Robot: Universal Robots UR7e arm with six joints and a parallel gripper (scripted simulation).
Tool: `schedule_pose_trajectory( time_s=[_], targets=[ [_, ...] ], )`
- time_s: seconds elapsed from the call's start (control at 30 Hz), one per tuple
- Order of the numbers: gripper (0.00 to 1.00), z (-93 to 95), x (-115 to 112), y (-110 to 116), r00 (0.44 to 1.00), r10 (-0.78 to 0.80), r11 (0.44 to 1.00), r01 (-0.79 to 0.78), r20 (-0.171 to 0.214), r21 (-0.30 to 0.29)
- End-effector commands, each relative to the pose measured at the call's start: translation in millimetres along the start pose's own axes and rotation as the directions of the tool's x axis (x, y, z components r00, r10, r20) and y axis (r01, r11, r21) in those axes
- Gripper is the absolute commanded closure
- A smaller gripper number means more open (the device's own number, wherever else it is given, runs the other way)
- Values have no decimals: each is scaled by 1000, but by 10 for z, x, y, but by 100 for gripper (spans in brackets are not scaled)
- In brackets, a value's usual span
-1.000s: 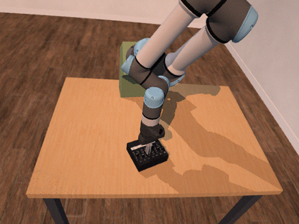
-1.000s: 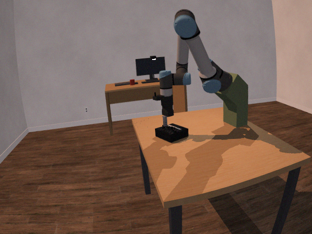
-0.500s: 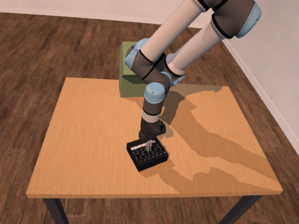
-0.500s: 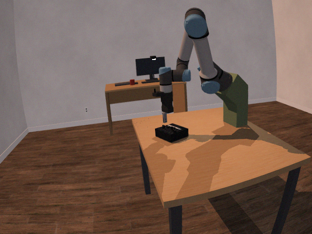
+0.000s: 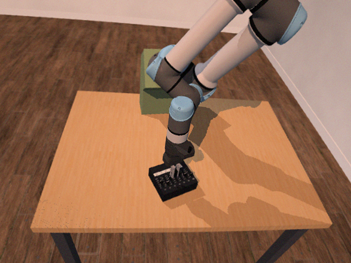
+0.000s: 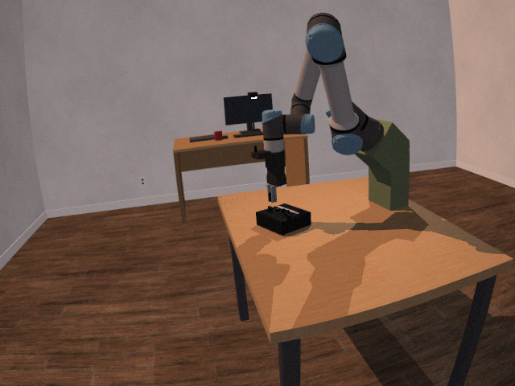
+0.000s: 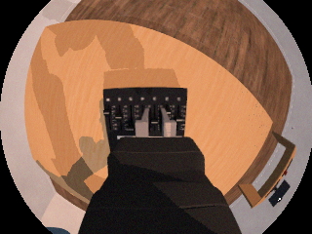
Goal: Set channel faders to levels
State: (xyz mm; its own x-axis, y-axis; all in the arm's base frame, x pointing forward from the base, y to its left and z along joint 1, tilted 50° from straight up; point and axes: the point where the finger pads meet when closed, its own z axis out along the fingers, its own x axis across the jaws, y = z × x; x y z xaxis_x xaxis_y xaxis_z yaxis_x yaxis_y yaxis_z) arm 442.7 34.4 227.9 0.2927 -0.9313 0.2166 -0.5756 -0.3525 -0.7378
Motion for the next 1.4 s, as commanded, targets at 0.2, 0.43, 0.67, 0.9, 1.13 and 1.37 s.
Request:
schedule_pose_trajectory(
  time_s=[0.2, 0.43, 0.67, 0.9, 1.13, 1.37],
  targets=[
    [0, -9, 0, -3, 1000, -1, 1000, 1, 0, 1],
    [0, -44, 0, -3, 1000, -1, 1000, 1, 0, 1],
    [0, -92, 0, -3, 1000, -1, 1000, 1, 0, 1],
    [0, -190, 0, -3, 1000, -1, 1000, 1, 0, 1],
    [0, -279, 0, -3, 1000, -1, 1000, 1, 0, 1],
    [0, -417, 1, -2, 1000, -1, 1000, 1, 0, 1]
  ],
)
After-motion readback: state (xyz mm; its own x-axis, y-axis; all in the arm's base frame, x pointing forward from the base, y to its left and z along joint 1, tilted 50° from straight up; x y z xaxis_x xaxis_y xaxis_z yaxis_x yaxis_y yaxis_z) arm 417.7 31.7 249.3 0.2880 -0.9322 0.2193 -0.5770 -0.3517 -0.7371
